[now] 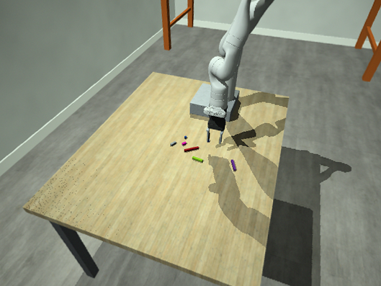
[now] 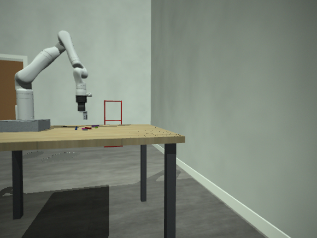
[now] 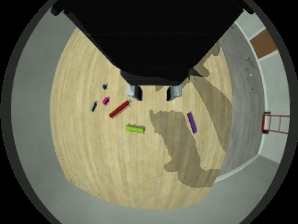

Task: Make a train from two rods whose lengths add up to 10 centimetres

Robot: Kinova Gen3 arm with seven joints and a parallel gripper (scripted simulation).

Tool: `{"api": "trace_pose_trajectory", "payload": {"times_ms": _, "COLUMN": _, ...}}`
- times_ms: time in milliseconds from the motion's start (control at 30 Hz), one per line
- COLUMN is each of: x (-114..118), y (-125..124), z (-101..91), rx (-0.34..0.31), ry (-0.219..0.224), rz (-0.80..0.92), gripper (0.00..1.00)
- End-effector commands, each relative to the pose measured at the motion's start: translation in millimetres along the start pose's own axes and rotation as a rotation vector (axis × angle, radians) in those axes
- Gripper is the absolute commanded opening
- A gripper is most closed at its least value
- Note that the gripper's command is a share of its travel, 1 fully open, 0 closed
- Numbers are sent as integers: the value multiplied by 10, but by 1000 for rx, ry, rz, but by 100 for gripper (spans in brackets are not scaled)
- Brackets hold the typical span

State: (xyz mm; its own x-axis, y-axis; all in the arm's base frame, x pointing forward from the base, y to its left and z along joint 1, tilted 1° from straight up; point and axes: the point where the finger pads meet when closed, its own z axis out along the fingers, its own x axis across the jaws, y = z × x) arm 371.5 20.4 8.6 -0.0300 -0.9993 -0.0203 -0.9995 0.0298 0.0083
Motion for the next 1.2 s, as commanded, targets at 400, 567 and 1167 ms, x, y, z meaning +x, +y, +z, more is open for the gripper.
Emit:
{"api": "trace_pose_trajectory", "payload": {"times_ms": 400, "x": -127, "y": 5, "z": 4, "rx": -7, "ry": 0, "rz": 20, "gripper": 100}}
{"api": "trace_pose_trajectory", "payload": {"times_ms": 567, "x": -127, "y": 5, "z": 4, "rx": -7, "ry": 0, "rz": 20, "gripper": 100}}
{"api": "trace_pose_trajectory", "payload": {"times_ms": 1167, "x": -127, "y": 5, "z": 4, "rx": -7, "ry": 0, "rz": 20, "gripper": 100}}
